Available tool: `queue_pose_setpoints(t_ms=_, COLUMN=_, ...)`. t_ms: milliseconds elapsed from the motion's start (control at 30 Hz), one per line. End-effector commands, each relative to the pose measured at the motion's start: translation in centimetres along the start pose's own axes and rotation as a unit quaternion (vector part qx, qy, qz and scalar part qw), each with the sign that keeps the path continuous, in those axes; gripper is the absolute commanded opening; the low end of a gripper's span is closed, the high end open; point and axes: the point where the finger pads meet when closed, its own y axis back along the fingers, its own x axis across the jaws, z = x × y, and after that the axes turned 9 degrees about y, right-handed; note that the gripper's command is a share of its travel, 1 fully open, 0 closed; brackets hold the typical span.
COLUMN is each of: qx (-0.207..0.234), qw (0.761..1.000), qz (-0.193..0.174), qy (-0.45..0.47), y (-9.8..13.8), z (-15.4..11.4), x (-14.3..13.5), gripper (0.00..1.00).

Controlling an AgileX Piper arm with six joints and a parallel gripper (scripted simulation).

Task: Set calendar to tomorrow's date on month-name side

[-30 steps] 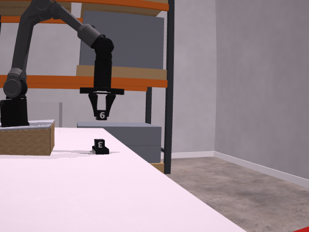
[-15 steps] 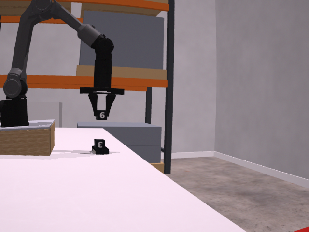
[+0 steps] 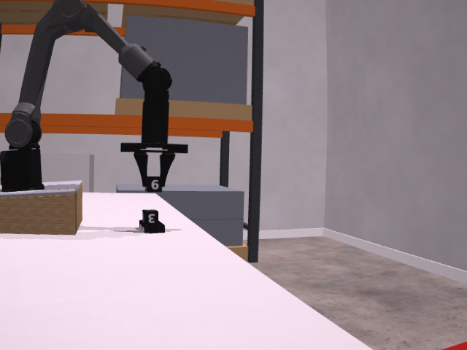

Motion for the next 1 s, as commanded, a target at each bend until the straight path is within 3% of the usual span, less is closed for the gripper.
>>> queue_pose_setpoints(t_ms=0, qx=0.000, qw=1.000, qz=-0.002, qy=-0.001, y=-0.8, z=0.0, x=-0.1, gripper=0.38)
queue_pose_setpoints(t_ms=400, qx=0.000, qw=1.000, qz=-0.002, qy=-0.001, y=-5.8, z=0.0, x=-0.1, gripper=0.38)
queue_pose_setpoints(t_ms=967, qx=0.000, qw=1.000, qz=-0.001, qy=-0.001, y=-6.7, z=0.0, x=0.0, gripper=0.38)
